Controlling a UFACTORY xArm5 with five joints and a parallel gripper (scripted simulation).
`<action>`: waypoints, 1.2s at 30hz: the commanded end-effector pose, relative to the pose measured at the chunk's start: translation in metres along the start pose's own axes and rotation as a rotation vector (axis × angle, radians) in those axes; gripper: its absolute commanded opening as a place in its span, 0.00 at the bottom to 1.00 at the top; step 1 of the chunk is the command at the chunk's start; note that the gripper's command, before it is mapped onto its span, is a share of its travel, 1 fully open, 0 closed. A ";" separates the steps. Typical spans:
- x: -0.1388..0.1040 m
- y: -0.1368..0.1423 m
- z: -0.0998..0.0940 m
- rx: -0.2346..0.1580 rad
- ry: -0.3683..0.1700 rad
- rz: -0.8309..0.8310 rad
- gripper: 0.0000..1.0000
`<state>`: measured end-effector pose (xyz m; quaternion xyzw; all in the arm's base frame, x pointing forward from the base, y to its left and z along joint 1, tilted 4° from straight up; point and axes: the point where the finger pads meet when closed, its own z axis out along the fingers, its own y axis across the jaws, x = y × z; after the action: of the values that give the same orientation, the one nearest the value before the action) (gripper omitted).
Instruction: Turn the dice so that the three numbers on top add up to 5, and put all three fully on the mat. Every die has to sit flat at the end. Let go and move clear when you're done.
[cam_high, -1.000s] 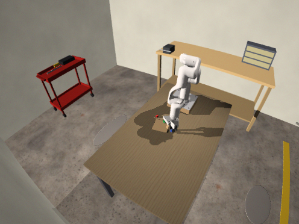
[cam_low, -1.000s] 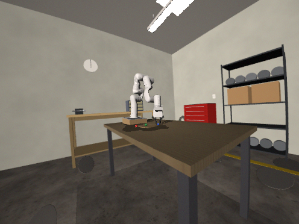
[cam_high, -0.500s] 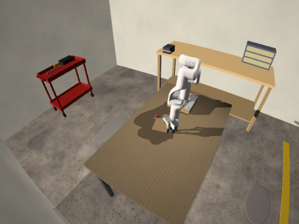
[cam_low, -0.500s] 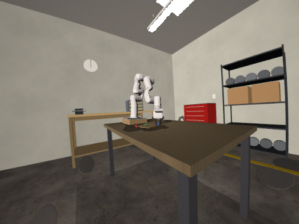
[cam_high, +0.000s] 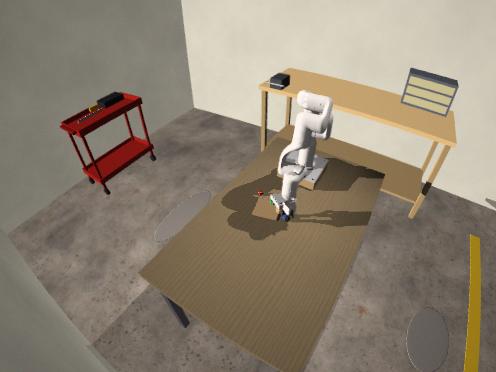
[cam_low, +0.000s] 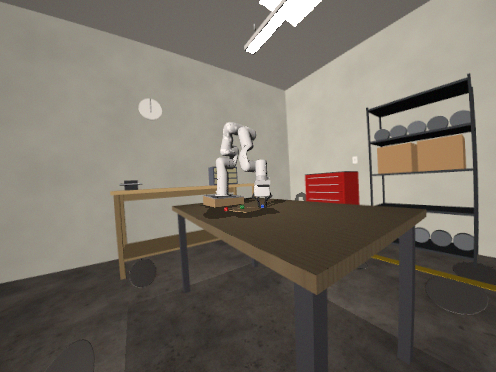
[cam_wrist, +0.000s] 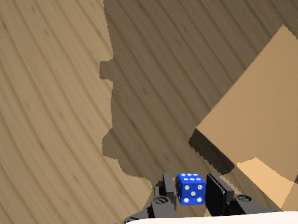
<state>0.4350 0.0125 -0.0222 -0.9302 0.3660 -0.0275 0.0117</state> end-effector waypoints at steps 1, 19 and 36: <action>0.001 -0.001 -0.001 0.002 0.002 0.000 0.36; 0.001 -0.001 -0.001 0.002 0.002 0.000 0.15; 0.001 -0.001 -0.001 0.002 0.002 0.000 0.15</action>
<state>0.4350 0.0125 -0.0222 -0.9301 0.3660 -0.0275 0.0117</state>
